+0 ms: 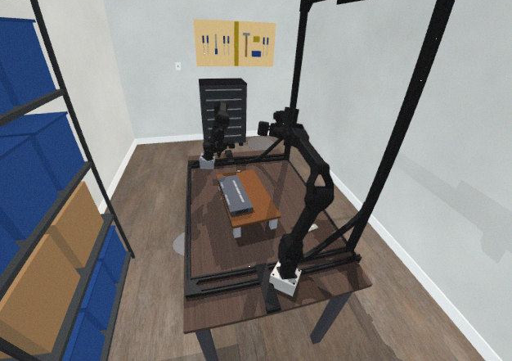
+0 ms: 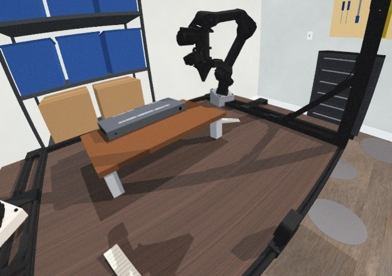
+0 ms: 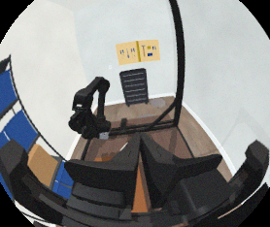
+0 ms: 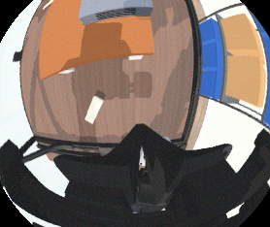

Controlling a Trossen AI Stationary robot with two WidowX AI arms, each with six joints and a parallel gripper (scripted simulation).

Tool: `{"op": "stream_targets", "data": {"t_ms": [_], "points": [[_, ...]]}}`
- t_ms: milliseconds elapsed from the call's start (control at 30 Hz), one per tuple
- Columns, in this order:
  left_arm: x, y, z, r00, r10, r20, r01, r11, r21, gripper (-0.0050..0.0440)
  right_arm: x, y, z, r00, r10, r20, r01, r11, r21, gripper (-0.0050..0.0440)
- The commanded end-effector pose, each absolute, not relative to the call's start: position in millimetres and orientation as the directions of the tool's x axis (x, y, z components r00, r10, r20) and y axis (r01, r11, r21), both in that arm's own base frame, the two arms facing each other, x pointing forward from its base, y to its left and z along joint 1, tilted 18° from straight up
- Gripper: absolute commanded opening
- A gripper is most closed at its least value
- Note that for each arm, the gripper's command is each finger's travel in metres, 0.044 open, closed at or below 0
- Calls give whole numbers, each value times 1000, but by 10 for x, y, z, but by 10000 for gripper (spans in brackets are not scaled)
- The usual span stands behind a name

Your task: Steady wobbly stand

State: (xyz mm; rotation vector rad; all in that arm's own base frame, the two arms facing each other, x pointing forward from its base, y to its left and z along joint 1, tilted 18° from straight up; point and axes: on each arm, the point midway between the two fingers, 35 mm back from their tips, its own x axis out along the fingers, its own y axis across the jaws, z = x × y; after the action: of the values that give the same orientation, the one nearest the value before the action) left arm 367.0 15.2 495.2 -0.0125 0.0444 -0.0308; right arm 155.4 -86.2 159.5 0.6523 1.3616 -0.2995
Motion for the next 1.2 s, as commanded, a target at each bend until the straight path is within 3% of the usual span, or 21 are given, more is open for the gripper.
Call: {"op": "stream_targets", "data": {"t_ms": [0, 133, 467, 700, 1033, 1167], "points": [[3696, 141, 4739, 993, -40, -110, 38, 999, -22, 0, 1554, -862, 1595, 205, 169, -964, 558, 789, 257, 0], [3704, 146, 4681, 990, -38, -135, 35, 999, -25, 0, 1554, -862, 1595, 206, 169, -964, 558, 789, 257, 0], [3464, 62, 3307, 792, -97, -602, 39, 993, -109, 0, 1554, -862, 1595, 206, 169, -964, 558, 789, 257, 0], [3444, 63, 3268, 779, -97, -620, 35, 993, -111, 0, 1554, -862, 1596, 206, 169, -964, 558, 789, 257, 0], [2677, -73, 2232, 370, -177, -912, -19, 980, -198, 0, 1554, -862, 1596, 206, 169, -964, 558, 789, 257, 0], [2677, -73, 2232, 370, -177, -912, -19, 980, -198, 0, 1554, -862, 1596, 206, 169, -964, 558, 789, 257, 0]]}}
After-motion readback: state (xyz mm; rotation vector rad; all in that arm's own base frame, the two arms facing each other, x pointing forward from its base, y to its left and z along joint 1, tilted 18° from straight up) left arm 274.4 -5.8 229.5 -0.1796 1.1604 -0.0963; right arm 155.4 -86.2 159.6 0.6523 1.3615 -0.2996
